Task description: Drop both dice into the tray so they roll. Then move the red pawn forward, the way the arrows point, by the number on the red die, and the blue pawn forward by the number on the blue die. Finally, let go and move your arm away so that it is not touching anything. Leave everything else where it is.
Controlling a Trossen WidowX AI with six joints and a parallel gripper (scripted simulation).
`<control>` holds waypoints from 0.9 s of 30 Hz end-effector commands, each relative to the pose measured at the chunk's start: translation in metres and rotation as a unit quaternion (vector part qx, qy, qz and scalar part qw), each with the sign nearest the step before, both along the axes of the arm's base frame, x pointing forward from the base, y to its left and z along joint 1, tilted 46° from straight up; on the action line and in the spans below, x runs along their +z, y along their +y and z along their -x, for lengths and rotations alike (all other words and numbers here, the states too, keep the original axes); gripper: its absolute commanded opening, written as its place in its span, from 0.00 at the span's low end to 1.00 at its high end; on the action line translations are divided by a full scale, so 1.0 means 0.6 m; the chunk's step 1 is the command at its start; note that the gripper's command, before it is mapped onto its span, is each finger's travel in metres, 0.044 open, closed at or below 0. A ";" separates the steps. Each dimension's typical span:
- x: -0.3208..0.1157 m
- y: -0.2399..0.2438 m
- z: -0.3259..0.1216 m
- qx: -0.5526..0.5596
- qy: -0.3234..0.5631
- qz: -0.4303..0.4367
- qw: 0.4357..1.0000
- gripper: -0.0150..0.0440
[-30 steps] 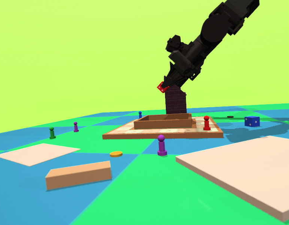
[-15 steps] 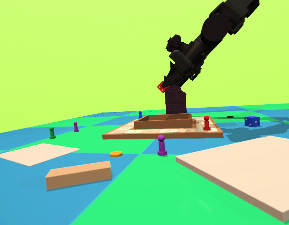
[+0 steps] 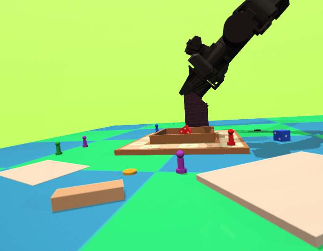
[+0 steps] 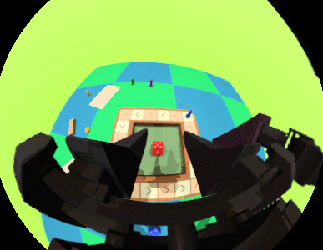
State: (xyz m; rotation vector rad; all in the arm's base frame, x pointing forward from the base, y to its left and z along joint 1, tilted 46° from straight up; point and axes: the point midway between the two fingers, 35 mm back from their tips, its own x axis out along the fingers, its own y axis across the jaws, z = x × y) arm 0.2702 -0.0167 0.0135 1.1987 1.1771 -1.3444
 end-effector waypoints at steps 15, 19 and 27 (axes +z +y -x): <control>-0.048 -0.012 -0.002 -0.025 -0.044 -0.399 0.916 1.00; -0.048 -0.013 -0.002 -0.027 -0.048 -0.406 0.912 1.00; 0.013 0.067 -0.047 0.269 -0.133 -0.349 0.888 0.73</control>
